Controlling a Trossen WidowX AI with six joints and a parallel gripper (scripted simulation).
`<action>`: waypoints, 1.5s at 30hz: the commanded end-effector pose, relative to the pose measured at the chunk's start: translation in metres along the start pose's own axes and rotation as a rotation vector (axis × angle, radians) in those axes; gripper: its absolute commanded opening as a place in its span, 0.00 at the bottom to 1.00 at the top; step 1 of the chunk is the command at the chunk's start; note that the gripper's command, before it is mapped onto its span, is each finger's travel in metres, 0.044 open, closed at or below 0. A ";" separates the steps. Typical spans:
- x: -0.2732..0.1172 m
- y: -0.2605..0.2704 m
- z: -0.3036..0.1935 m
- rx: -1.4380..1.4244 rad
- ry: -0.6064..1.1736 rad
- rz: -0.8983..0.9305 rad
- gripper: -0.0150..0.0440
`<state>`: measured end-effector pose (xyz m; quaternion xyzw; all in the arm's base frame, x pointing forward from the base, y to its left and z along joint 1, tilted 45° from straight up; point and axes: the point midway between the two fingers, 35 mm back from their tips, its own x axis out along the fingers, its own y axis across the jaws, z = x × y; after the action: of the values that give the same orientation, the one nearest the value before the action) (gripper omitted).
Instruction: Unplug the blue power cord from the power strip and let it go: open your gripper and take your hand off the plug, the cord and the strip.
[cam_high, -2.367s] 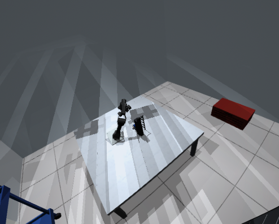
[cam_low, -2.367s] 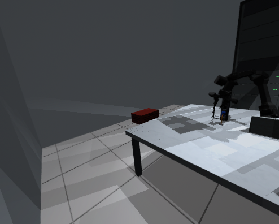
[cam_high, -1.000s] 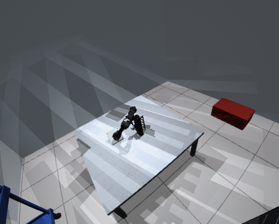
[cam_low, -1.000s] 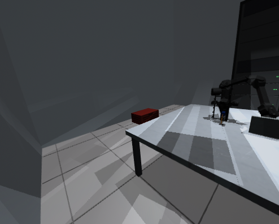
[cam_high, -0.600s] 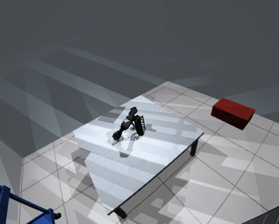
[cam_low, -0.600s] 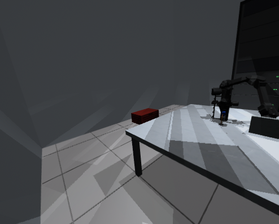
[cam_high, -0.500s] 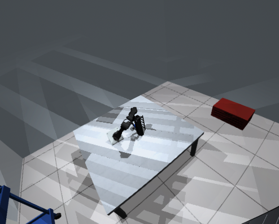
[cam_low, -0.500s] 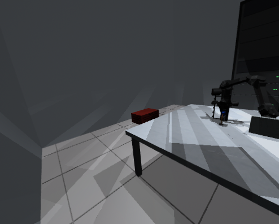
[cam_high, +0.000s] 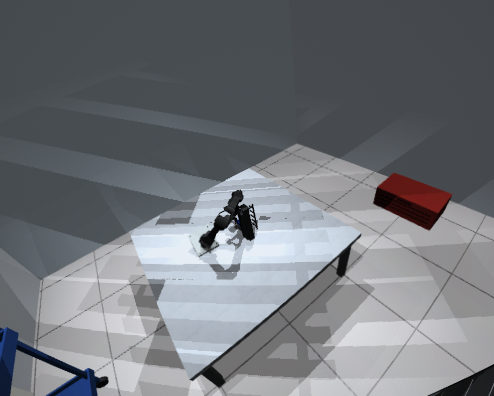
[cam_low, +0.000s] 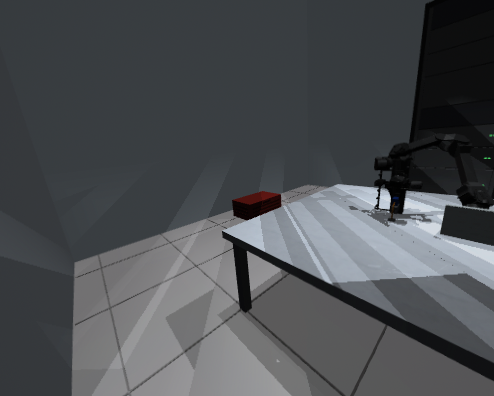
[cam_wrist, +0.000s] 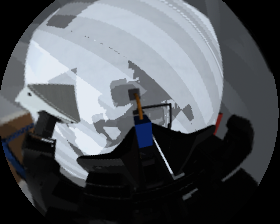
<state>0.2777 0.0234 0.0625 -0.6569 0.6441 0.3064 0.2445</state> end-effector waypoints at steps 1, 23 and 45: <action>0.000 0.000 0.000 0.002 0.000 0.000 0.28; -0.001 -0.002 0.029 -0.001 -0.003 -0.002 0.25; -0.002 -0.001 0.041 0.013 -0.002 0.000 0.48</action>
<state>0.2735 0.0588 0.0332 -0.6560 0.6436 0.3069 0.2474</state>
